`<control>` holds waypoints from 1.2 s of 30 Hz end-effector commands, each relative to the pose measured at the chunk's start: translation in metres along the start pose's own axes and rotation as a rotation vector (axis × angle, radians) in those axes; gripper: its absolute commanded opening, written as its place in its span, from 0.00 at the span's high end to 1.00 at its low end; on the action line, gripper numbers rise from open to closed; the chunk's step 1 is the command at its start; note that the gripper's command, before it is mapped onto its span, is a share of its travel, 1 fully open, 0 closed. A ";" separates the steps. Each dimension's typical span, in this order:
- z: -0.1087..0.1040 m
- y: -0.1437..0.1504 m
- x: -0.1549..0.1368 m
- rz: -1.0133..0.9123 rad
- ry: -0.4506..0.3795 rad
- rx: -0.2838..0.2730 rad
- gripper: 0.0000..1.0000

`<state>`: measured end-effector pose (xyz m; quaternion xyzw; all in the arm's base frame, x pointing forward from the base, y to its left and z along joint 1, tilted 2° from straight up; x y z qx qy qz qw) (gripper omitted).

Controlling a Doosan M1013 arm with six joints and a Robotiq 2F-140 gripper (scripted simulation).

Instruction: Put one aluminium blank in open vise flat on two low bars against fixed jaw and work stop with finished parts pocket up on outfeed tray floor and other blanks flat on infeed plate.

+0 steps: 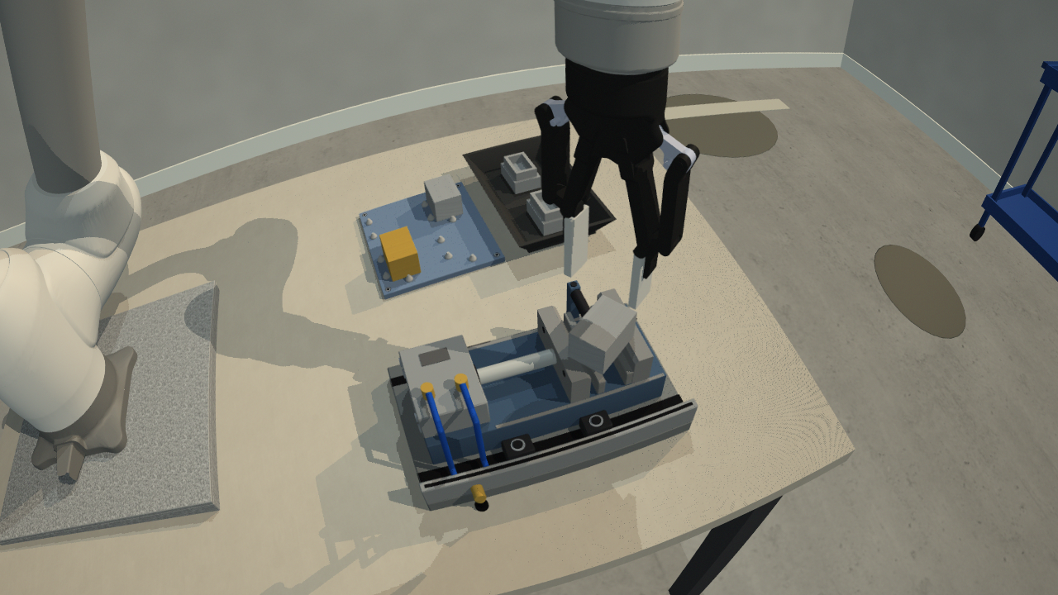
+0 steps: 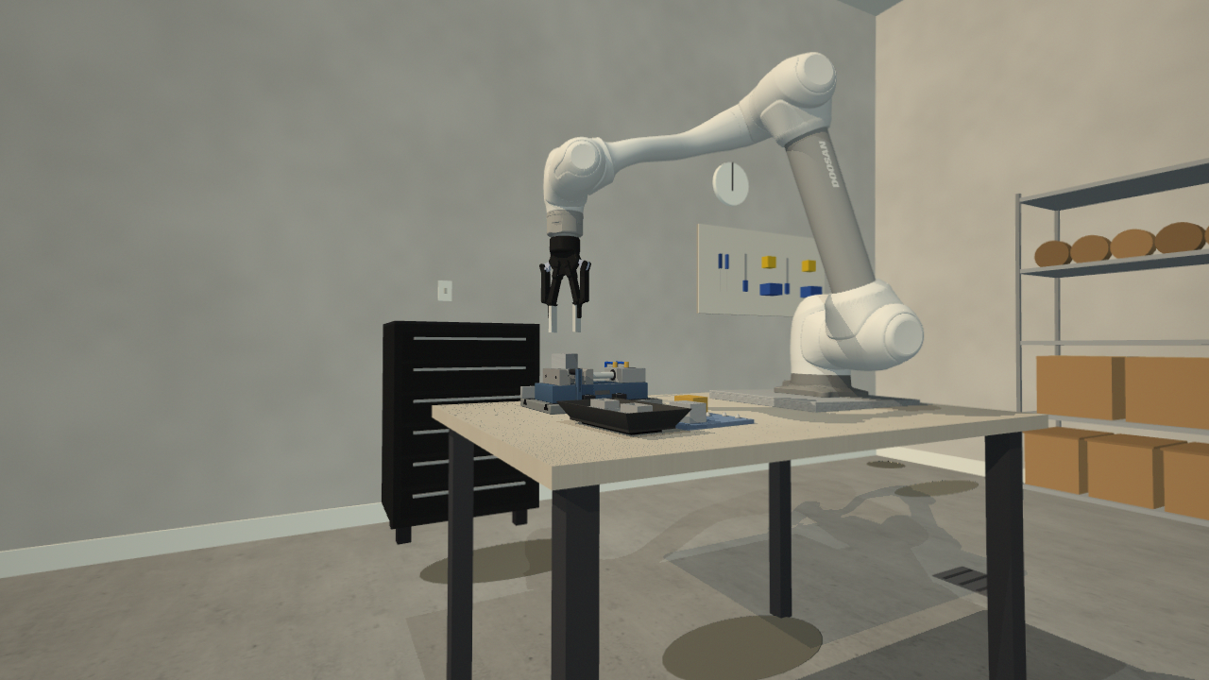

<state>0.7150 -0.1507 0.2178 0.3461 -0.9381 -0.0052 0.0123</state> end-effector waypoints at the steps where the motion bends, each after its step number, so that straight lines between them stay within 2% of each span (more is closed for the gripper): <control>1: 0.000 0.000 0.000 0.000 0.000 0.000 0.60; 13: 0.006 0.000 0.000 0.000 0.000 0.000 0.60; 36: 0.034 0.000 0.000 0.000 0.000 0.000 0.60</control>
Point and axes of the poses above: the point where the finger pads meet when closed, its own z axis out along the fingers, its own y axis across the jaws, x = y × z, the point moved 4 cm from there along -z, back along the fingers, and after that the axes turned 4 degrees about -z, right-handed, at the moved point
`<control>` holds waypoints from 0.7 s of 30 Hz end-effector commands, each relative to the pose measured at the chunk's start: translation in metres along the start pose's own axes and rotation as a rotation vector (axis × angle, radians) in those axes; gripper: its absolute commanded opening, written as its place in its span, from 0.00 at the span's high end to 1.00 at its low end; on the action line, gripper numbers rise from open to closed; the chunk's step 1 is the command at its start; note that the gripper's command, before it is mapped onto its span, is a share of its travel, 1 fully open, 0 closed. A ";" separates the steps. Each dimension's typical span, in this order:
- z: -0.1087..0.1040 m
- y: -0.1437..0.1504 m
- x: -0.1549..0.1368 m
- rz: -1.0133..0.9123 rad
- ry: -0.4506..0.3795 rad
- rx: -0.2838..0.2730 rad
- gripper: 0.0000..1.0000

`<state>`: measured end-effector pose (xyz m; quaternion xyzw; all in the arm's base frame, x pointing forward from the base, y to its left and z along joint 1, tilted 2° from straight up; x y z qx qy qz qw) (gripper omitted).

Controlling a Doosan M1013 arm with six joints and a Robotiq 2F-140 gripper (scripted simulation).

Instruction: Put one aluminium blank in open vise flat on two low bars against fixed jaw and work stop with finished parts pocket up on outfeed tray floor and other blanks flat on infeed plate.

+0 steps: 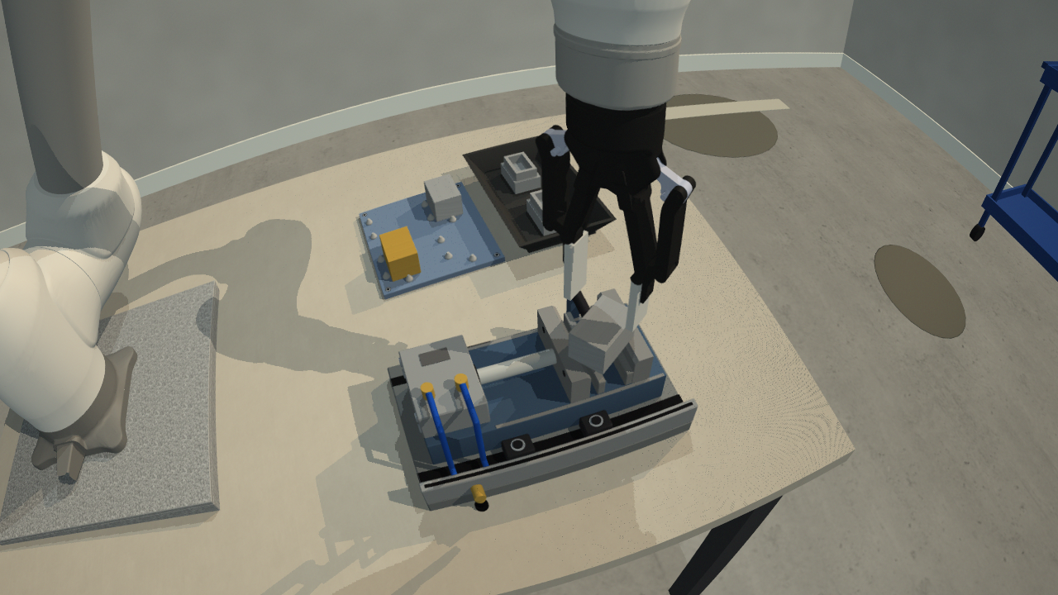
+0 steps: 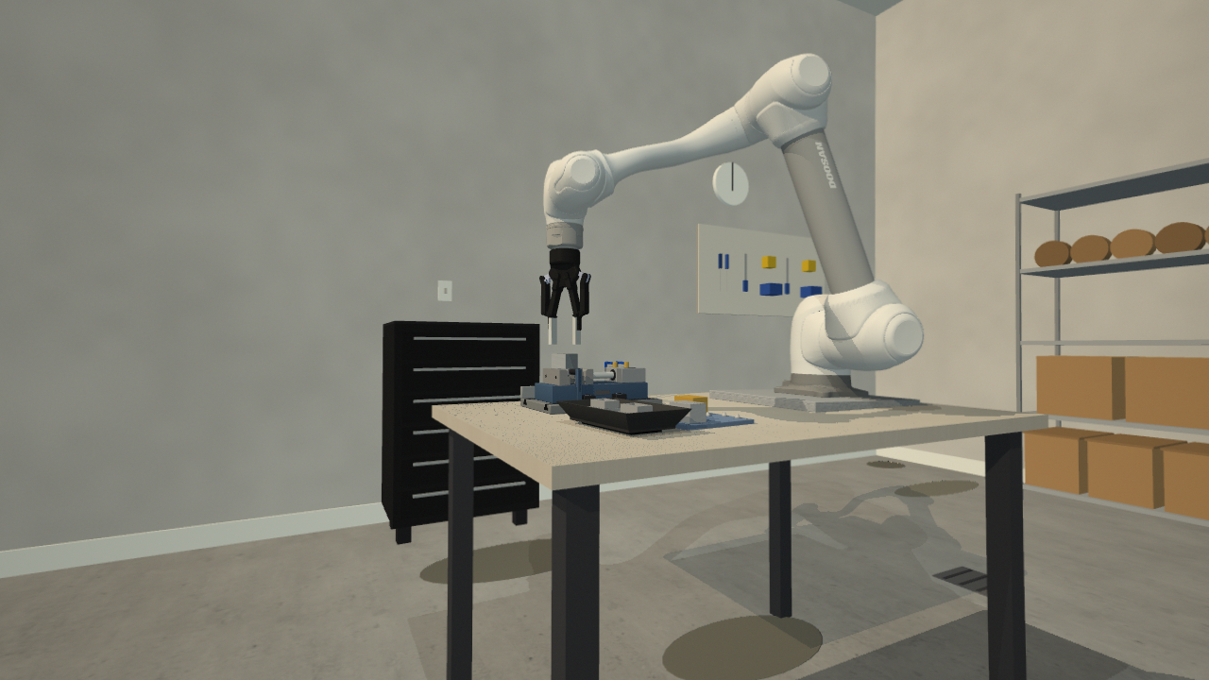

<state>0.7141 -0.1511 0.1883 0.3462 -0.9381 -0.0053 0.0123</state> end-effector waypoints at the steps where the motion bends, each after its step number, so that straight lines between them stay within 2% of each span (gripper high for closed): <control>1: 0.005 0.000 0.000 0.000 0.000 0.000 0.60; 21: 0.016 0.000 0.000 0.000 0.000 0.000 0.60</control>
Point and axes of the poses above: the point where the finger pads meet when closed, its own z axis out along the fingers, its own y axis across the jaws, x = y × z, the point moved 4 cm from there along -z, back along the fingers, and after that the axes turned 4 degrees about -z, right-handed, at the moved point
